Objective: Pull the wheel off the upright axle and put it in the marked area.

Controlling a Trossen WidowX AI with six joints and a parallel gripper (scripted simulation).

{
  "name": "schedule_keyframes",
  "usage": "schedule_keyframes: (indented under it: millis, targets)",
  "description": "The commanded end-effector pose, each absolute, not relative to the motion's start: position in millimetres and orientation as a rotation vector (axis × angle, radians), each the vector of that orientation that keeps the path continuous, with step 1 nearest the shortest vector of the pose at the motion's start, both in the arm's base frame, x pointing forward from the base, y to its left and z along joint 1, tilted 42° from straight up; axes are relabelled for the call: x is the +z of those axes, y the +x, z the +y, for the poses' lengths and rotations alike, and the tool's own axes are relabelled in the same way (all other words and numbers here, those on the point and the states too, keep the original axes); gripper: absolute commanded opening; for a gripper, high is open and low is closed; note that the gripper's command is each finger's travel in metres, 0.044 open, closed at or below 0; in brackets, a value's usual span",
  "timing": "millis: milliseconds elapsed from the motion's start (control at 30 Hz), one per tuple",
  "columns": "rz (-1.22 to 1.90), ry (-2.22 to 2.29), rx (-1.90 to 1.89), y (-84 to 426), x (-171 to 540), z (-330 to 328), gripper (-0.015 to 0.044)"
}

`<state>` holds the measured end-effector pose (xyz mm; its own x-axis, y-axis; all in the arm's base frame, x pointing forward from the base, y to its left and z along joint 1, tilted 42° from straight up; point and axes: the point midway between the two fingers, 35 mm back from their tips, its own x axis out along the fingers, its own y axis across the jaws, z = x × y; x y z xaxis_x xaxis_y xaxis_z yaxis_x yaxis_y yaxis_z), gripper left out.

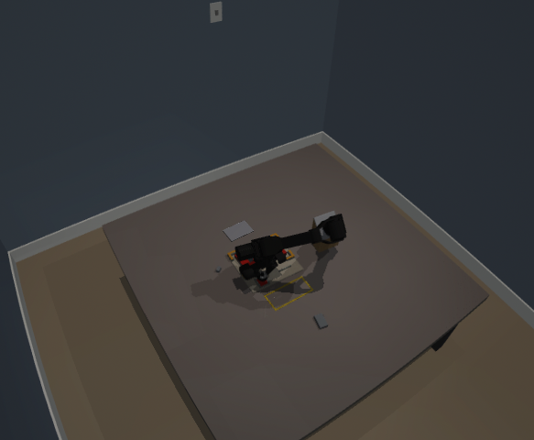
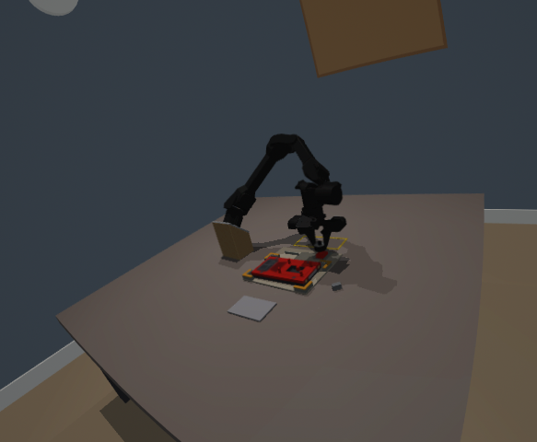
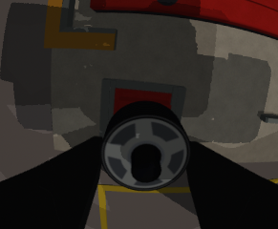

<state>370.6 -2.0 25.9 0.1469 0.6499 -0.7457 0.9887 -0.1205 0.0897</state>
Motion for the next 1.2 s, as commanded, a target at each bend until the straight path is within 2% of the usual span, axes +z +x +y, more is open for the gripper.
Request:
schedule_keyframes:
  millis: [0,1167]
  targets:
    - [1.563,1.84,-0.74,370.2,27.9,-3.9,0.0]
    - [1.559,1.844,-0.739,368.7,36.3,-11.7,0.0]
